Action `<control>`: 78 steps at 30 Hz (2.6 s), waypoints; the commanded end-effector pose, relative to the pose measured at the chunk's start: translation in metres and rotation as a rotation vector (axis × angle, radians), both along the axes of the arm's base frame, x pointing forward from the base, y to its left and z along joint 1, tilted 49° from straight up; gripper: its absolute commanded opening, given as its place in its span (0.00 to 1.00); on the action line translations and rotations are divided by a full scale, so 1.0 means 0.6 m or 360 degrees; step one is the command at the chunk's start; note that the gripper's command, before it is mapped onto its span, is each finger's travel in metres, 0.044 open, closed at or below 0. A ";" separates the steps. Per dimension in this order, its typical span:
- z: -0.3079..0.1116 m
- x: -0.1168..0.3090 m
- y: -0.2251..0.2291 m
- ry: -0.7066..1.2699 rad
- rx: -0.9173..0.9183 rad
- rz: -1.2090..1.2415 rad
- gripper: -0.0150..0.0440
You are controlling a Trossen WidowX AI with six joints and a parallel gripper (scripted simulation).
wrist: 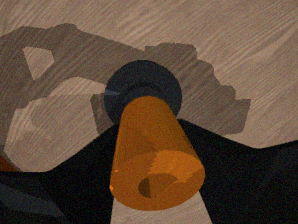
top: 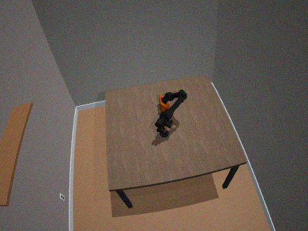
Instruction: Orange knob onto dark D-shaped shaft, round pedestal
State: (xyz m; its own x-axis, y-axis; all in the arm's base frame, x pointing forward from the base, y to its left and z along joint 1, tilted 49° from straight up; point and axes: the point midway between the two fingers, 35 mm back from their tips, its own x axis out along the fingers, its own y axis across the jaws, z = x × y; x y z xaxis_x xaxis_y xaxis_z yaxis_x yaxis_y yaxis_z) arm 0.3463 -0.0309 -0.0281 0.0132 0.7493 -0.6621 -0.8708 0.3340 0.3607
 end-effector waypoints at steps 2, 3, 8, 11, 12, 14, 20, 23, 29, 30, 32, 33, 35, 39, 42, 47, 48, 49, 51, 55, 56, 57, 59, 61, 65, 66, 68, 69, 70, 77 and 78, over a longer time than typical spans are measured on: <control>-0.001 -0.001 0.001 -0.0024 0.0000 0.0014 0.25; 0.000 0.000 0.001 -0.0024 0.0000 0.0014 0.25; 0.001 0.001 0.002 -0.0024 0.0000 0.0014 0.25; -0.001 0.001 0.004 -0.0024 0.0000 0.0014 0.25; -0.001 0.001 0.004 -0.0024 0.0000 0.0014 0.25; -0.002 0.001 0.005 -0.0024 0.0001 0.0014 0.25; -0.002 0.001 0.005 -0.0024 0.0001 0.0014 0.25; -0.002 0.001 0.005 -0.0024 0.0001 0.0014 0.25; 0.003 0.000 -0.002 -0.0024 0.0000 0.0014 0.25; 0.003 0.000 -0.002 -0.0035 0.0000 0.0024 0.25; 0.003 0.001 -0.003 -0.0090 -0.0001 0.0072 0.25; 0.003 0.001 -0.003 -0.0129 -0.0002 0.0106 0.25; 0.002 0.001 -0.004 -0.0226 -0.0004 0.0192 0.25; -0.001 0.000 -0.003 -0.0274 -0.0005 0.0234 0.25; -0.002 0.000 -0.001 -0.0274 -0.0005 0.0234 0.25; -0.002 -0.001 0.002 -0.0274 -0.0005 0.0234 0.25; -0.003 0.000 0.003 -0.0274 -0.0005 0.0234 0.25; -0.003 0.000 0.004 -0.0274 -0.0005 0.0234 0.25; -0.002 0.000 0.004 -0.0274 -0.0005 0.0234 0.25; -0.001 0.001 0.005 -0.0274 -0.0004 0.0234 0.25; -0.001 0.001 0.005 -0.0274 -0.0004 0.0234 0.25; -0.001 0.001 0.005 -0.0274 -0.0004 0.0234 0.25; 0.000 0.001 0.004 -0.0274 -0.0005 0.0234 0.25; 0.002 0.001 0.001 -0.0274 -0.0005 0.0234 0.25; 0.003 0.002 -0.001 -0.0285 -0.0005 0.0244 0.25; 0.003 0.002 -0.002 -0.0306 -0.0005 0.0262 0.25; 0.003 0.002 -0.002 -0.0378 -0.0007 0.0326 0.25; 0.003 0.002 -0.002 -0.0424 -0.0008 0.0367 0.25; 0.002 0.002 -0.003 -0.0475 -0.0009 0.0412 0.25; -0.001 0.000 -0.002 -0.0524 -0.0010 0.0455 0.25; -0.002 0.000 -0.002 -0.0524 -0.0010 0.0455 0.25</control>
